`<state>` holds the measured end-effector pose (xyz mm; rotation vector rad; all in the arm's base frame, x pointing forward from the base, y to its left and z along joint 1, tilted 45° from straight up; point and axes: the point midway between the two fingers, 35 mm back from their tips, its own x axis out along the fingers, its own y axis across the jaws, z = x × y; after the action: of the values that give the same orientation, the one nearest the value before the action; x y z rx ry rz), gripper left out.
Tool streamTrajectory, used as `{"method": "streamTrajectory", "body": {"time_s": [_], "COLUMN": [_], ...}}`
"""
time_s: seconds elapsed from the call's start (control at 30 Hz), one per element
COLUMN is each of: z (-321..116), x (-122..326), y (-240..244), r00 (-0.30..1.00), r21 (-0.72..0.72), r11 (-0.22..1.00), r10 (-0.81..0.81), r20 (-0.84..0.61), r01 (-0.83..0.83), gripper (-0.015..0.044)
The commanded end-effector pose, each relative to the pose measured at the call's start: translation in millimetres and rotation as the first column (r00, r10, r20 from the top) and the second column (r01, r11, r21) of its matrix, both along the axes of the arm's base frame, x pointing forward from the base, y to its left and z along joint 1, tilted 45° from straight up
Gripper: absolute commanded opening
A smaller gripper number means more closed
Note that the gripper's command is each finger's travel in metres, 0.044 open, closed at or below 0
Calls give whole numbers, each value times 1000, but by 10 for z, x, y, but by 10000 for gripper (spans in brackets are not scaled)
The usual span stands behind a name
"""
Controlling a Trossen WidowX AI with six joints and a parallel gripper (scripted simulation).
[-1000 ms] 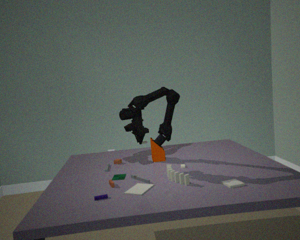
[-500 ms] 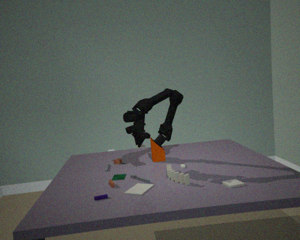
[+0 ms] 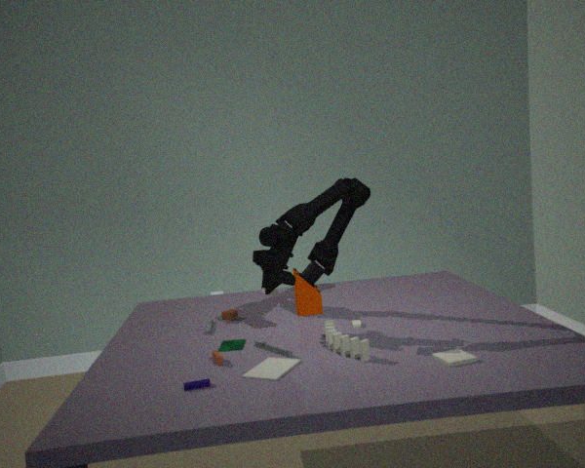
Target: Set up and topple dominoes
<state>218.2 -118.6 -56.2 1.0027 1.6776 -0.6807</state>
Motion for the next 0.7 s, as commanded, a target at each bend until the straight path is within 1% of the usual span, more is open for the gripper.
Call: {"method": "streamTrajectory", "body": {"time_s": [0.0, 0.33, 0.67], "z": [-23, -68, -53], "x": [-17, -12, 4], "y": [12, 53, 91], "r00": [1000, 998, 987], "r21": [-86, -288, -458], "r11": [996, 957, 885], "r10": [-2, -3, -9], "r20": [6, 62, 163], "r01": [3, 20, 84], "gripper": [107, 107, 107]}}
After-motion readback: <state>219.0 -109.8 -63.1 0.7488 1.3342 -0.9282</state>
